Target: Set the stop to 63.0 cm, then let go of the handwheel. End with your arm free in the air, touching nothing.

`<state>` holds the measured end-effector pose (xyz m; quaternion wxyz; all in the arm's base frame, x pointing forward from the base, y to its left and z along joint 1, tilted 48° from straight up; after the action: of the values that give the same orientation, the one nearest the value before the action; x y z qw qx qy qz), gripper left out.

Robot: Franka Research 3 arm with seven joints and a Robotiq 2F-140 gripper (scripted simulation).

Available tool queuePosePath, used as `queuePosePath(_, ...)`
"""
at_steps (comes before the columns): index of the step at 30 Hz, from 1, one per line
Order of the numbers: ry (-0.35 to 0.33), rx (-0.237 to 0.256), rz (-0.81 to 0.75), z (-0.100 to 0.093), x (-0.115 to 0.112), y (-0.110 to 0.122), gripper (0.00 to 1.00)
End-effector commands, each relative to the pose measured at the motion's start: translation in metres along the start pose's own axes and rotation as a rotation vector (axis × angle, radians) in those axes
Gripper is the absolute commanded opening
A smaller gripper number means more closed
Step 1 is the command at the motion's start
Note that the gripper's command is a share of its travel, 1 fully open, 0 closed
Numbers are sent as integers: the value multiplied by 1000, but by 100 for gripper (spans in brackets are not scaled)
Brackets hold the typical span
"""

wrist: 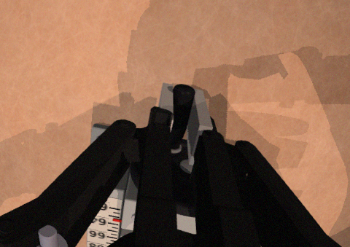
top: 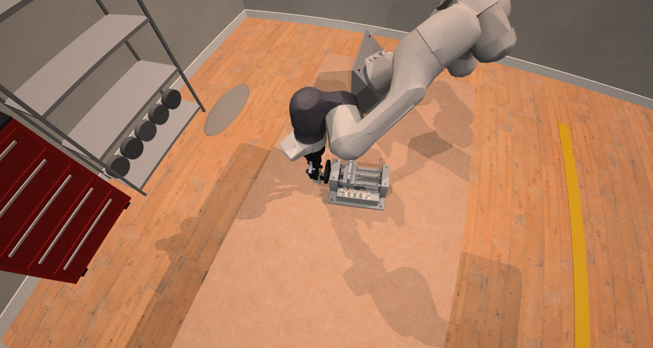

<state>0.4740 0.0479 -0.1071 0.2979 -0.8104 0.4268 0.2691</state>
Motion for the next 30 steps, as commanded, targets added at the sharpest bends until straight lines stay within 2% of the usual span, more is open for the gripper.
queuePosePath(1,-4,-2,0,3,-1,3,4)
queuePosePath(30,-4,-2,0,4,-2,8,4)
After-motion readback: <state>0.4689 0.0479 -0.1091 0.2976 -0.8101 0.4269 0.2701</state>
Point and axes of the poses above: the point where the finger pads meet when closed, its own z axis out along the fingers, its own y axis across the jaws, x = y × z, the point moved 5 cm from there along -z, back along the fingers, and after that the axes turned 14 degrees about -z, right-handed, at the moved point
